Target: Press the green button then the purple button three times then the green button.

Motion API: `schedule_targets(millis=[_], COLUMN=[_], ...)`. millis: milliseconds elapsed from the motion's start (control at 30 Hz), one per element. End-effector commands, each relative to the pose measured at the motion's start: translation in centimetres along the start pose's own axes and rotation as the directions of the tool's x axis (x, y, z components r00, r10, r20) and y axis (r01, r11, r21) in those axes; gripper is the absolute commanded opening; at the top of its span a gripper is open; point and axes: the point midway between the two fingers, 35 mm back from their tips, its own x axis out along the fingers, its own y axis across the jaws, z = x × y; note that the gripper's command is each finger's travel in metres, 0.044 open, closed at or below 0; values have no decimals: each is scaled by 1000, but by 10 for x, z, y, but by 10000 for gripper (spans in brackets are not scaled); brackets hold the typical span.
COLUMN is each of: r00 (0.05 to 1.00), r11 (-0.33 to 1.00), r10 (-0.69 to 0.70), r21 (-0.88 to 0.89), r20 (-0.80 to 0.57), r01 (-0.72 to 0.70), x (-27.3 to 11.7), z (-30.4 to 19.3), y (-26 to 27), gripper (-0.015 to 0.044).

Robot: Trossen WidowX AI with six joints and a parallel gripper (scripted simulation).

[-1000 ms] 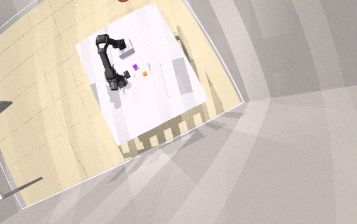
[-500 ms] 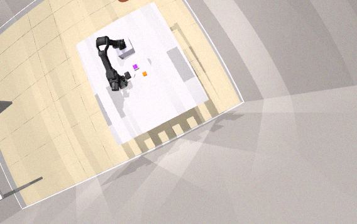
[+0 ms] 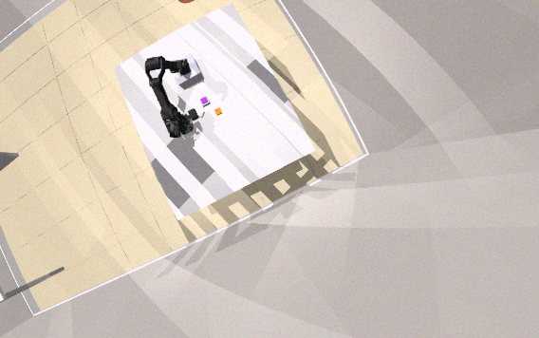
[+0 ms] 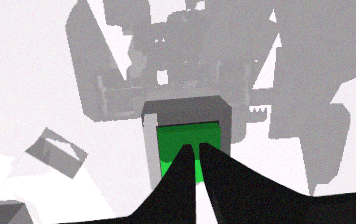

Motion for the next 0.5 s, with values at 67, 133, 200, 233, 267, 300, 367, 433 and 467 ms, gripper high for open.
schedule_targets(millis=[67,133,200,233,267,300,367,433,467], r00=[1000,1000,1000,1000,1000,1000,1000,1000,1000], r11=[1000,1000,1000,1000,1000,1000,1000,1000,1000], r10=[8,8,8,8,8,8,1,5,7], r21=[-2,-2,-2,-2,-2,-2,0,-1,-2], r20=[-10,-10,-10,-10,-10,-10,-1,-7,-9], r01=[-8,-8,-8,-8,-8,-8,-1,-6,-7], x=[3,3,3,3,3,3,-2,-21,-29], z=[-3,-3,-3,-3,-3,-3,0,-1,-2], y=[2,2,2,2,2,2,0,1,1], gripper=[20,20,20,20,20,20,20,20,20])
